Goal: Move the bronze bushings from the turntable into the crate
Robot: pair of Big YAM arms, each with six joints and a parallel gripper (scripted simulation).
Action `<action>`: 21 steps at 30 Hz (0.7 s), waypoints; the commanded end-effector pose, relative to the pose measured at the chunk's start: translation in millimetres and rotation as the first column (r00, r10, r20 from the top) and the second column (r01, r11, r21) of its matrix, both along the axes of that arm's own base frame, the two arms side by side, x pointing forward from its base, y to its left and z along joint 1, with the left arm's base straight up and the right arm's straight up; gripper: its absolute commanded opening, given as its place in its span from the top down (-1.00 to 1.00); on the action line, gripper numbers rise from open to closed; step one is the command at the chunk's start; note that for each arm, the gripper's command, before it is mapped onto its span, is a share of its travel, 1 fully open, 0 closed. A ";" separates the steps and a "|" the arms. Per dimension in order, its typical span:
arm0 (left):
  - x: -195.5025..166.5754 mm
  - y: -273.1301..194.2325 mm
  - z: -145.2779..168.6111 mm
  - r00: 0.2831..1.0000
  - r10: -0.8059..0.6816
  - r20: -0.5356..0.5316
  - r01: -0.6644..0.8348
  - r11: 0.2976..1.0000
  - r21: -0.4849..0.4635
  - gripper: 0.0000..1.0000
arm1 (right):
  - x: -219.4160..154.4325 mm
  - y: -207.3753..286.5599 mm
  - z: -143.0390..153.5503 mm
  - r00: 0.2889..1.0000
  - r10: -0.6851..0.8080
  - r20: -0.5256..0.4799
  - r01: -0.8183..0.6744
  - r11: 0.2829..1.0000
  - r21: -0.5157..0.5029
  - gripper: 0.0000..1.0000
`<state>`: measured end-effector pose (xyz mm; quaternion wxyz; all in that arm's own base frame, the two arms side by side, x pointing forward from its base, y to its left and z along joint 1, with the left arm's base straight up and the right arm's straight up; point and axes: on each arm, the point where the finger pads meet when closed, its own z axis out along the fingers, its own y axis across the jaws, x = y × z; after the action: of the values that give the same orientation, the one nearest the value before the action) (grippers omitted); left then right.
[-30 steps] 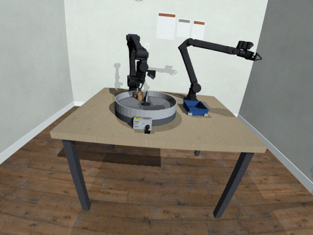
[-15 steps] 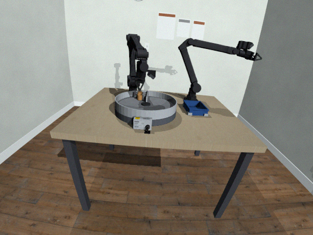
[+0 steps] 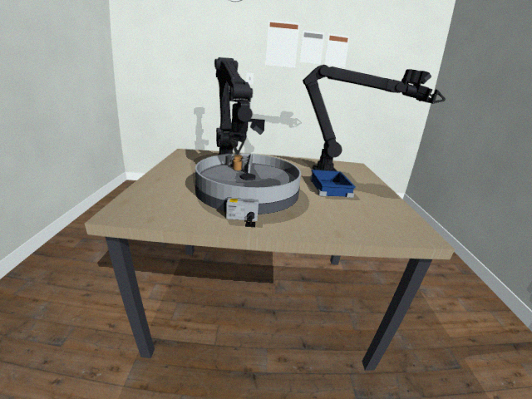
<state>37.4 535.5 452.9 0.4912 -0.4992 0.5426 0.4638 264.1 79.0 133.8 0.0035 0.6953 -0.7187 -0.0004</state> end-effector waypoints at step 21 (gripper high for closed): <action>-2.5 8.3 47.6 1.000 0.007 0.019 -0.008 0.996 0.086 -1.00 | 5.6 4.5 -1.8 1.000 0.008 0.013 -0.008 1.000 0.008 0.71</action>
<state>37.4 535.5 452.9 0.4912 -0.4992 0.5426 0.4638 264.2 79.0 133.6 0.0032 0.6953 -0.7187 -0.0002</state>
